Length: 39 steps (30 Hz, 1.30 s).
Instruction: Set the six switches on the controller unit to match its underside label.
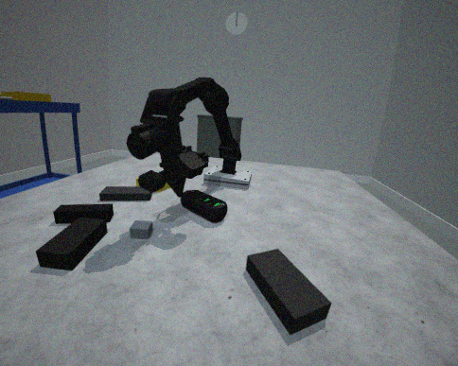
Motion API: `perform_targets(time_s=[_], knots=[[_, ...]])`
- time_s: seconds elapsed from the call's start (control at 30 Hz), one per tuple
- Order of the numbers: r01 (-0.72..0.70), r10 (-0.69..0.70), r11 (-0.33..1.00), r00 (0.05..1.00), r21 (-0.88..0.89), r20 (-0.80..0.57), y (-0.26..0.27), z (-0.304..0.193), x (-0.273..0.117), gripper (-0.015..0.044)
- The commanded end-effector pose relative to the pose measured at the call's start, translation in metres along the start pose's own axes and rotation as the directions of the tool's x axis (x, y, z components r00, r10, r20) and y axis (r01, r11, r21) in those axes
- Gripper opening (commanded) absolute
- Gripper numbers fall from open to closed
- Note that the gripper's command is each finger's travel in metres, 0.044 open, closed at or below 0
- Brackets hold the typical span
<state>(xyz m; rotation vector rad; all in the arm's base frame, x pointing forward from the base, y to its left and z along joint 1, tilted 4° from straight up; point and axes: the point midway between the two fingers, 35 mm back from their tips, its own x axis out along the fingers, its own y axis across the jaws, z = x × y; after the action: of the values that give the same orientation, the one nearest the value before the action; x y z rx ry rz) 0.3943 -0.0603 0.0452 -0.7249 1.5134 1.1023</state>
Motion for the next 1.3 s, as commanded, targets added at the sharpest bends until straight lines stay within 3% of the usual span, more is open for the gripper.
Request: perform_targets(time_s=[0.0,0.6,1.07,1.27], knots=[[0.078,-0.078,0.997,0.996,-0.002,-0.03,0.015,0.025,-0.002,0.0],[0.493,-0.496,0.866,0.868,0.086,0.017,0.114,0.095,0.024,0.0],[0.488,-0.491,0.869,0.871,0.08,0.02,0.114,0.094,0.023,0.0],[0.331,-0.333,0.941,0.943,0.075,0.007,0.076,0.045,0.001,0.0]])
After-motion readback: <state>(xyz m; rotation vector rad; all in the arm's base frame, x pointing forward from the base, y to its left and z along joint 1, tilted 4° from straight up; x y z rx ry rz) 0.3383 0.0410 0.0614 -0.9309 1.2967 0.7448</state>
